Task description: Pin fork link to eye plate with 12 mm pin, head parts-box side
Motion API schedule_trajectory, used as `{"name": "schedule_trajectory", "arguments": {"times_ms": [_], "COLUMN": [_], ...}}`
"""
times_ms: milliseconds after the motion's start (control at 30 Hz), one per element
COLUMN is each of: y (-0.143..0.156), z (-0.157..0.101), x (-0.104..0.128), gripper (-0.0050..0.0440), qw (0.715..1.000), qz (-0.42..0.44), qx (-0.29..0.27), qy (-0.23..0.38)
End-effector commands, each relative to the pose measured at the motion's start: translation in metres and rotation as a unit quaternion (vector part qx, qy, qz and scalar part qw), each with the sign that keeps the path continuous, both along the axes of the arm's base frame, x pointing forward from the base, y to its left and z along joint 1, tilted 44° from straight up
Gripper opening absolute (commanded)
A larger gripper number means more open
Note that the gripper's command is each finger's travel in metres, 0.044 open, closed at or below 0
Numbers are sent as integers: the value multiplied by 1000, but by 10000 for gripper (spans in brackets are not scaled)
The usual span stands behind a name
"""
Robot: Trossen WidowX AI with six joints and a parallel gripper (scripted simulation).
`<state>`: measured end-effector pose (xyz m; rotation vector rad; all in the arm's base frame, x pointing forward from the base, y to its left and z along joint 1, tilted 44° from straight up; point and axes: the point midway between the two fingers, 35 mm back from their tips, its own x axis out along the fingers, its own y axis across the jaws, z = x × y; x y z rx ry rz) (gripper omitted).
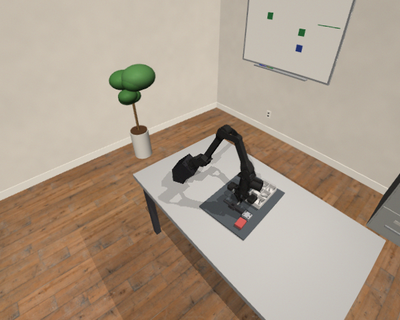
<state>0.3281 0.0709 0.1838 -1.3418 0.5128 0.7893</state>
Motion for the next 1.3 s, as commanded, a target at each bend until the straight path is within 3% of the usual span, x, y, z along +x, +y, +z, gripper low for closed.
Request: {"name": "schedule_trajectory", "arguments": {"times_ms": [0, 1267], "y": [0, -7], "z": [-1, -3], "x": [0, 1], "gripper": [13, 13], "qw": [1000, 1000], "qz": [-2, -2], "qx": [0, 0], "qy": [1, 1]}}
